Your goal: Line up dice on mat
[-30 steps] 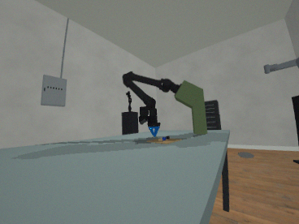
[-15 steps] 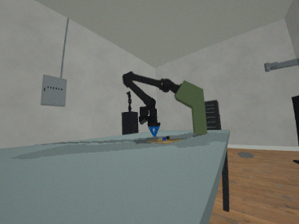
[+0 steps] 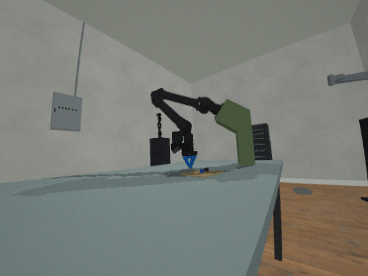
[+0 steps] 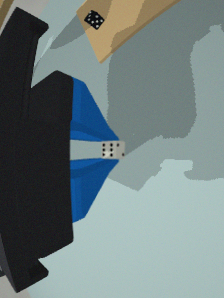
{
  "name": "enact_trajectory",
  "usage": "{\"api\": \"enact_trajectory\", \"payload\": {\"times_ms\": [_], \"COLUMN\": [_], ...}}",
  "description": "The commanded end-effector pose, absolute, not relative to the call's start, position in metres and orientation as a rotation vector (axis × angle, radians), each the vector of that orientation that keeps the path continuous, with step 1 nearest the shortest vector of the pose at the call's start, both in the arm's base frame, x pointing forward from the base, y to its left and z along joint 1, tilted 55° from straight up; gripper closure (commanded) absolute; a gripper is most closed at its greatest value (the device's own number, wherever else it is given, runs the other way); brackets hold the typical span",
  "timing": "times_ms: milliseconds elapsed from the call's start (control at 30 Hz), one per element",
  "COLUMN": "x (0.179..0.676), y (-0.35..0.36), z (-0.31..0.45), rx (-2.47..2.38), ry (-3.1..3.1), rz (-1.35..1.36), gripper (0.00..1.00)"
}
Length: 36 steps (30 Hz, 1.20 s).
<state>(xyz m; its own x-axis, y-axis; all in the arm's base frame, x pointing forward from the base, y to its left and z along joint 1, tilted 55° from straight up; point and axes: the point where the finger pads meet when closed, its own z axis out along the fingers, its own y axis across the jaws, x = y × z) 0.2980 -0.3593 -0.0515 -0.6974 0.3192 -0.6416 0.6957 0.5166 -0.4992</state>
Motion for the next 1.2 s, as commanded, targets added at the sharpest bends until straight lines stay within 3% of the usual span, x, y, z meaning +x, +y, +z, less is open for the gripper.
{"api": "enact_trajectory", "payload": {"times_ms": [0, 667, 1167], "x": [0.299, 0.281, 0.283], "y": [-0.369, -0.28, -0.275], "z": [-0.043, 0.003, 0.005], "rx": [0.838, 0.82, 0.813], "ry": [2.252, 2.281, 2.291], "rz": [-1.069, -1.05, -1.05], "gripper": [0.89, 0.89, 0.89]}}
